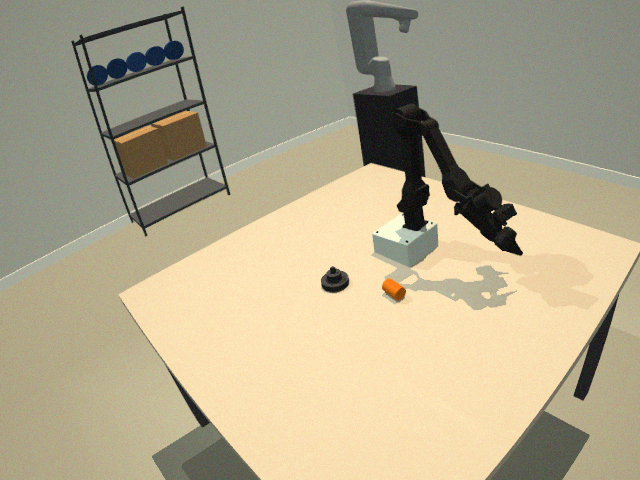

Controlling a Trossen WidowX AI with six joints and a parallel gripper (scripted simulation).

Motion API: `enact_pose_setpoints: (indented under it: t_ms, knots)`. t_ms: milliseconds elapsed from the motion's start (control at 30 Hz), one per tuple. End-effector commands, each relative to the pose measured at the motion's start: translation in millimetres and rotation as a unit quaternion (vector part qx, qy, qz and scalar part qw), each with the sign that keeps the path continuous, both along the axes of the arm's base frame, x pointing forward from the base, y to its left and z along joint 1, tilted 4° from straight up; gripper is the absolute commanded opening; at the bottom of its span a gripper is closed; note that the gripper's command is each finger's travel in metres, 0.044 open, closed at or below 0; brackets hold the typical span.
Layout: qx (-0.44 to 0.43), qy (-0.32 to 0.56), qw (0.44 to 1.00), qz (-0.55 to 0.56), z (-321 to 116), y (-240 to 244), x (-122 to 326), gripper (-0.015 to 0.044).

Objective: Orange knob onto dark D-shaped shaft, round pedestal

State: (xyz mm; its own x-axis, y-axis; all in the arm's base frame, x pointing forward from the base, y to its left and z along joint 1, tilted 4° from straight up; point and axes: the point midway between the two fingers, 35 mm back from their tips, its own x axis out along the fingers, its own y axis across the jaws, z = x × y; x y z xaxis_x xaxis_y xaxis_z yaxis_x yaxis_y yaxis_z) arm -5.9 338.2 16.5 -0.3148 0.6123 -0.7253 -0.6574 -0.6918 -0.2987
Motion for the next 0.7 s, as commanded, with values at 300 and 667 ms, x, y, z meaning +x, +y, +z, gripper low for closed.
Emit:
enact_pose_setpoints:
  t_ms: [300,667]
  knots:
    - [-0.22,-0.039,0.929,-0.296,-12.4,-59.9,164.3,0.044]
    - [-0.442,-0.025,0.745,-0.499,18.8,-210.3,254.2,0.044]
